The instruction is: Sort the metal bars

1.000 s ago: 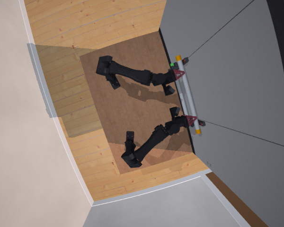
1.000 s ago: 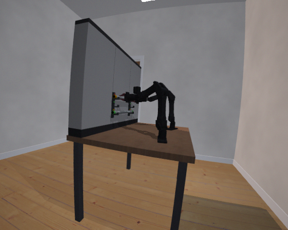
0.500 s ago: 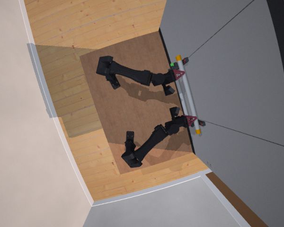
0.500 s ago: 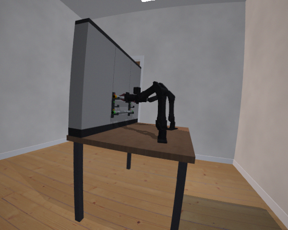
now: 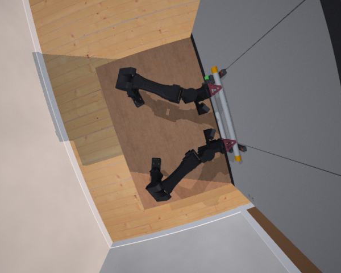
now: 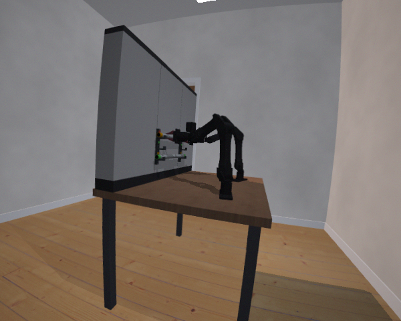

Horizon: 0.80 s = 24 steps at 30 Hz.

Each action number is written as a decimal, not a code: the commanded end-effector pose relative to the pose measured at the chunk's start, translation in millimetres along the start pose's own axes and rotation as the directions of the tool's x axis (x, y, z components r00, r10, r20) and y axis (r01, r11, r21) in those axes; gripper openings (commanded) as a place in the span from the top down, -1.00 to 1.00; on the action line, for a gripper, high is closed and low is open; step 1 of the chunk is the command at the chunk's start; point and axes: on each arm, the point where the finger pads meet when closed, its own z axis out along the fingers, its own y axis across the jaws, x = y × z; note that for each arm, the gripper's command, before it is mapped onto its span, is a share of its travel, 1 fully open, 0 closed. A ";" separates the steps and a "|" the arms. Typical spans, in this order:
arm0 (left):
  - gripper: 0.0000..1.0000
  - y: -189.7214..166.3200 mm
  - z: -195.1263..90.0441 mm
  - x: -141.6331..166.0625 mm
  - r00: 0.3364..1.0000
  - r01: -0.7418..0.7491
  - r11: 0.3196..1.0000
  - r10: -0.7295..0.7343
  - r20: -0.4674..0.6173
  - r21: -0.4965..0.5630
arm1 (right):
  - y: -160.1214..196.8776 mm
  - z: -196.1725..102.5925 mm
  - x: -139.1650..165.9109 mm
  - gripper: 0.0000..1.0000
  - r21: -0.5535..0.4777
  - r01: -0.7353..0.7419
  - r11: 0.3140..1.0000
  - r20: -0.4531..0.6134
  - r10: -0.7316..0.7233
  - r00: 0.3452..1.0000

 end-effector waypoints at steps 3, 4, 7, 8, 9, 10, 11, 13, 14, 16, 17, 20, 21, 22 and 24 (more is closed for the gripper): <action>0.94 2.7 2.3 1.8 1.000 -0.001 1.000 0.001 0.002 -0.020 | -2.7 1.6 2.2 0.93 0.021 -0.004 1.000 0.000 0.004 1.000; 0.91 2.7 2.3 1.8 1.000 -0.001 1.000 0.001 0.002 -0.020 | -2.7 1.6 2.2 0.90 0.021 -0.004 1.000 0.000 0.004 1.000; 0.81 2.7 2.3 1.8 1.000 -0.001 1.000 0.001 0.002 -0.020 | -2.7 1.6 2.2 0.80 0.021 -0.004 1.000 0.000 0.004 1.000; 0.77 2.7 2.3 1.8 1.000 -0.001 1.000 0.001 0.002 -0.020 | -2.7 1.6 2.2 0.77 0.021 -0.004 1.000 0.000 0.004 1.000; 0.74 2.7 2.3 1.8 1.000 -0.001 1.000 0.001 0.002 -0.020 | -2.7 1.6 2.2 0.74 0.021 -0.004 1.000 0.000 0.004 1.000; 0.71 2.7 2.3 1.8 1.000 -0.001 1.000 0.001 0.002 -0.020 | -2.7 1.6 2.2 0.70 0.021 -0.004 1.000 0.000 0.004 1.000; 0.67 2.7 2.3 1.8 1.000 -0.001 1.000 0.001 0.002 -0.020 | -2.7 1.6 2.2 0.67 0.021 -0.004 1.000 0.000 0.004 1.000; 0.61 2.7 2.3 1.8 1.000 -0.001 1.000 0.001 0.002 -0.020 | -2.7 1.6 2.2 0.60 0.021 -0.004 1.000 0.000 0.004 1.000; 0.57 2.7 2.3 1.8 1.000 -0.001 1.000 0.001 0.002 -0.020 | -2.7 1.6 2.2 0.57 0.021 -0.004 1.000 0.000 0.004 1.000; 0.51 2.7 2.3 1.8 1.000 -0.001 1.000 0.001 0.002 -0.020 | -2.7 1.6 2.2 0.50 0.021 -0.004 1.000 0.000 0.004 1.000; 0.51 2.7 2.3 1.8 1.000 -0.001 1.000 0.001 0.002 -0.020 | -2.7 1.6 2.2 0.50 0.021 -0.004 1.000 0.000 0.004 1.000; 0.44 2.7 2.3 1.8 1.000 -0.001 1.000 0.001 0.002 -0.020 | -2.7 1.6 2.2 0.44 0.021 -0.004 1.000 0.000 0.004 1.000; 0.41 2.7 2.3 1.8 1.000 -0.001 1.000 0.001 0.002 -0.020 | -2.7 1.6 2.2 0.40 0.021 -0.004 1.000 0.000 0.004 1.000; 0.38 2.7 2.3 1.8 1.000 -0.001 1.000 0.001 0.002 -0.020 | -2.7 1.6 2.2 0.37 0.021 -0.004 1.000 0.000 0.004 1.000; 0.31 2.7 2.3 1.8 1.000 -0.001 1.000 0.001 0.002 -0.020 | -2.7 1.6 2.2 0.31 0.021 -0.004 1.000 0.000 0.004 1.000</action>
